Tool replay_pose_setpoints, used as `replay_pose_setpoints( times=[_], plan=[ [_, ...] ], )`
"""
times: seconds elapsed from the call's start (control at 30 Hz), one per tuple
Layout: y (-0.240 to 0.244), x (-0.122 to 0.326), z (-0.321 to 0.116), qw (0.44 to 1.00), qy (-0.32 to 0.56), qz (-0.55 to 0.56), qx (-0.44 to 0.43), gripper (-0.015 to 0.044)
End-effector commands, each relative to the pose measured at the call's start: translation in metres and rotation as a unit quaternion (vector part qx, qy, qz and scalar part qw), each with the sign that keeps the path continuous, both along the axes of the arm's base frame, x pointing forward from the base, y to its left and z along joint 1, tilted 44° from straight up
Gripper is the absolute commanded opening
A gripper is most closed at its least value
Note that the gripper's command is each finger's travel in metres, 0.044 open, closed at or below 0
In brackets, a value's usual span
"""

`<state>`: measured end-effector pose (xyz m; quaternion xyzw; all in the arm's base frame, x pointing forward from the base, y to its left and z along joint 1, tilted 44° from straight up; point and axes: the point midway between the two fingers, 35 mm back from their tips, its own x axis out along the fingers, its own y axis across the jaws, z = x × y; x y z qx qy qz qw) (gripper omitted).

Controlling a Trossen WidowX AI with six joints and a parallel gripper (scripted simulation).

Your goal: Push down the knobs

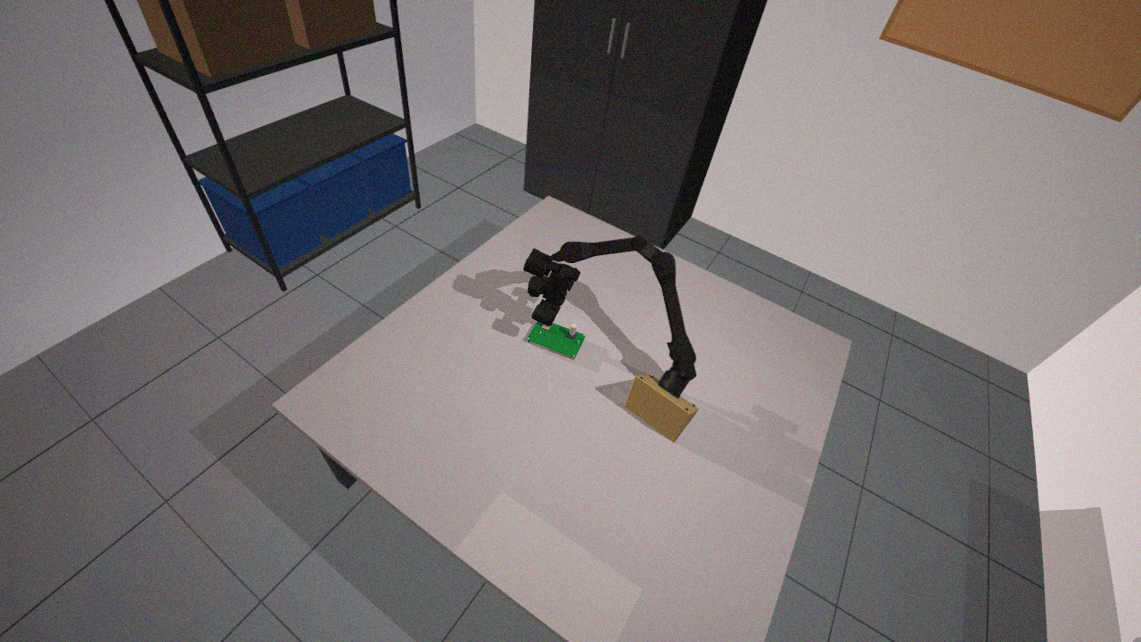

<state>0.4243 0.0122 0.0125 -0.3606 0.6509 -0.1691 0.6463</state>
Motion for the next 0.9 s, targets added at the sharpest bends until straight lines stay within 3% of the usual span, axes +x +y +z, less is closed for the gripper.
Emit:
replay_pose_setpoints(
  times=[0.0, 0.87],
  plan=[
    [-0.0059, 0.0009, -0.0036, 1.000, -0.001, -0.005, -0.001, 0.0000],
    [-0.0080, 0.0008, -0.0057, 1.000, -0.001, -0.005, -0.001, 0.0000]
  ],
)
